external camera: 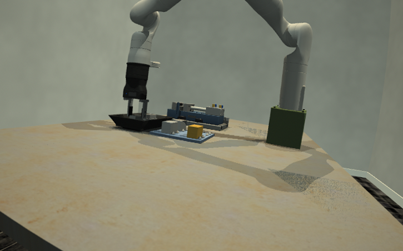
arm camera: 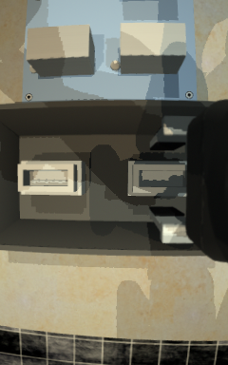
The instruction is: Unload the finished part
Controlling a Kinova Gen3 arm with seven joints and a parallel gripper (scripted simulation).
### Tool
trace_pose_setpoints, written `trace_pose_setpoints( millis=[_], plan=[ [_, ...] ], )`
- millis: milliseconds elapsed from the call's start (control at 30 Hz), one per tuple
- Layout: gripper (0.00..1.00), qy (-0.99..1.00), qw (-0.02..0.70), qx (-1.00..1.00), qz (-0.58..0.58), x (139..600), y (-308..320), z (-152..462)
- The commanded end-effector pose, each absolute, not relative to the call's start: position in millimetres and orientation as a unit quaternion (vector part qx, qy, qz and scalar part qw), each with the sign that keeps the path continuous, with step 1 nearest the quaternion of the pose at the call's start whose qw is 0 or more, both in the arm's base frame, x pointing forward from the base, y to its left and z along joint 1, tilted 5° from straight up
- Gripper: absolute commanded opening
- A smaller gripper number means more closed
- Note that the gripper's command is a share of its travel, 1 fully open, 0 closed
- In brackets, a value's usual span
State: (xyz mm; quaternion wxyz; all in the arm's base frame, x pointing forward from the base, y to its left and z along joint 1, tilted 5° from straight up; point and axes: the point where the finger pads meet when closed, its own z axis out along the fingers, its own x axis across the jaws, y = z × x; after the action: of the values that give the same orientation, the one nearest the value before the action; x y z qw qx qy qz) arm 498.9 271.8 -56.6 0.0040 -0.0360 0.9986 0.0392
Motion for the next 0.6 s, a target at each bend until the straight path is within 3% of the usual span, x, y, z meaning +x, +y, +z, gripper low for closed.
trace_pose_setpoints(
  millis=[0,567],
  plan=[
    [1.00,0.999,0.005,-0.036,0.040,500,272,-54],
    [1.00,0.999,0.005,-0.036,0.040,499,268,3]
  ],
)
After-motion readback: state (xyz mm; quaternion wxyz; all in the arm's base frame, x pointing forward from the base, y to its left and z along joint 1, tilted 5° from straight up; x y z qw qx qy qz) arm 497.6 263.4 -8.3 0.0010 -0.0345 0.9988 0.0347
